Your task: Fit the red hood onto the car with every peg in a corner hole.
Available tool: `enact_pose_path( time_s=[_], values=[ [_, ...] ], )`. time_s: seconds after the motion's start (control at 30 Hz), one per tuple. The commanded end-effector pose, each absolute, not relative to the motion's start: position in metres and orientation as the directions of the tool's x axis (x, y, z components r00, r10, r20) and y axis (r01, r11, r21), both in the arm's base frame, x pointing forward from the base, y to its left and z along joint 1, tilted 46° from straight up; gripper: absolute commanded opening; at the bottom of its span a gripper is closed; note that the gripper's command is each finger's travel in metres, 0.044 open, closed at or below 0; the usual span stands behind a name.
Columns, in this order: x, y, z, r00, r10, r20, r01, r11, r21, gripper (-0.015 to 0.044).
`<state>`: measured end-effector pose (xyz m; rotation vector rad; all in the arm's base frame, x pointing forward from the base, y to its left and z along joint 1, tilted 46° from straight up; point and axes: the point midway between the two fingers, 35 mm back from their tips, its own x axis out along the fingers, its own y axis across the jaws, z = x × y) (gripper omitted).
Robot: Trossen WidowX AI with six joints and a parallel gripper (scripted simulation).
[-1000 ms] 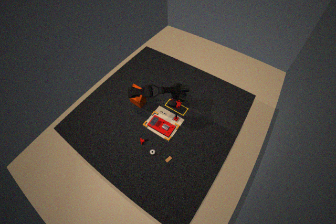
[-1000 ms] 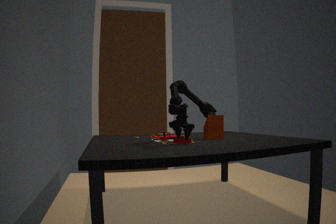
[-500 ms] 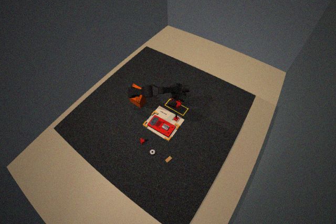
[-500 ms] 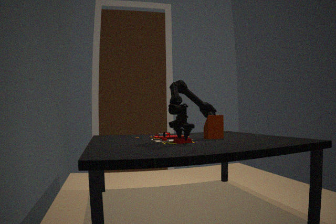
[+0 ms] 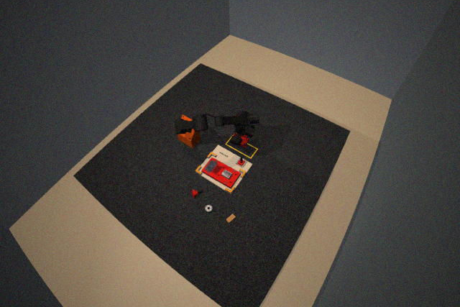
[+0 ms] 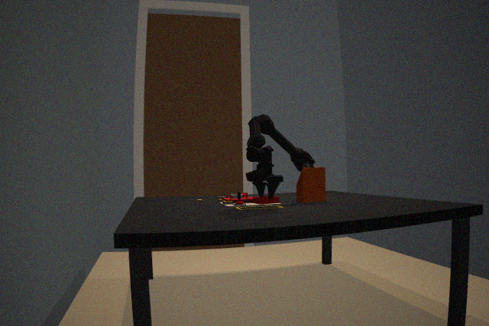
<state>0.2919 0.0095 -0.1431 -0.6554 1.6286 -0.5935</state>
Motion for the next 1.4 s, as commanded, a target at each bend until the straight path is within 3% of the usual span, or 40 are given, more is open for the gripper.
enact_pose_path(
  time_s=[0.0, 0.77, 1.37],
  values=[
    [0.294, 0.017, -0.136, -0.119, -0.701, -0.703, -0.084, 0.712, -0.697, 0.0],
    [0.301, 0.055, -0.1, -0.119, -0.699, -0.705, -0.084, 0.714, -0.695, 0.0],
    [0.299, 0.053, -0.101, -0.117, -0.702, -0.703, -0.44, 0.671, -0.597, 0.0]
  ],
)
